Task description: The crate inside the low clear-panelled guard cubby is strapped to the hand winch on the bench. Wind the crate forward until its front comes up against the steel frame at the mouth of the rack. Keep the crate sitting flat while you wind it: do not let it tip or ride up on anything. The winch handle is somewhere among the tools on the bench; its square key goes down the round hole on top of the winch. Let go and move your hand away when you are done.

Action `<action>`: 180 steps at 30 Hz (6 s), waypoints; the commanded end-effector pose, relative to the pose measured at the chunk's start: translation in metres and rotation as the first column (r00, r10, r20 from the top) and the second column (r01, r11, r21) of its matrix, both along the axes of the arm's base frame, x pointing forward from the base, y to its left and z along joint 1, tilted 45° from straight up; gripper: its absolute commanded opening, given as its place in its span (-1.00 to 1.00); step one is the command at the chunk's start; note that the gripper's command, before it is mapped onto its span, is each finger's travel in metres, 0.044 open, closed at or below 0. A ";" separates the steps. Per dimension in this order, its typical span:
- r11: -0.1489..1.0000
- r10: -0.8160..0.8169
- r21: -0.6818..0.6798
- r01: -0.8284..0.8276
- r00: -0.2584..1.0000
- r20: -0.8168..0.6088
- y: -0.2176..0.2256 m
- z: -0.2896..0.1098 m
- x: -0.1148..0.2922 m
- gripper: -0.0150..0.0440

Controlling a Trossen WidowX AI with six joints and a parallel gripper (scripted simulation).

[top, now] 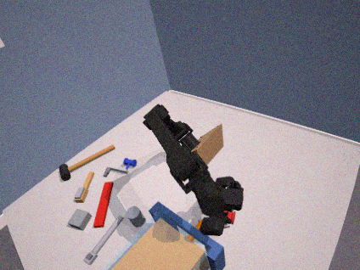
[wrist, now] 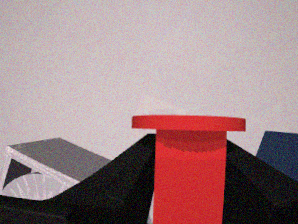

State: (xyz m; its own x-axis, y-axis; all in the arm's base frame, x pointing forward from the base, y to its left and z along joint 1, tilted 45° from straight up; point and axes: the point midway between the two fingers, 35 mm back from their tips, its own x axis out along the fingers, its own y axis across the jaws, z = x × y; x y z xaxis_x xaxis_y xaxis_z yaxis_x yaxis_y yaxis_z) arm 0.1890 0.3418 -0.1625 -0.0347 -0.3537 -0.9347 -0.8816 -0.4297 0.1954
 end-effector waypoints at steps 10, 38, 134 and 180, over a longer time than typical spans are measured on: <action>1.000 0.011 0.001 -0.011 0.999 -0.043 0.004 -0.012 -0.033 -0.49; 1.000 0.011 0.001 -0.011 0.999 -0.044 0.004 -0.015 -0.054 -0.49; 1.000 0.011 -0.002 -0.011 0.999 -0.051 -0.053 0.018 -0.146 -0.49; 1.000 0.014 0.028 -0.012 0.998 -0.063 -0.067 0.036 -0.154 0.84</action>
State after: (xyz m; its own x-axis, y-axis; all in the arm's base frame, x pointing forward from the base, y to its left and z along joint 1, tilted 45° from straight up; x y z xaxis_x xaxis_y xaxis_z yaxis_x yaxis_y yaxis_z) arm 0.0361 0.2745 -0.1264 -0.0861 -0.3281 -0.9407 -0.8627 -0.4478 0.2351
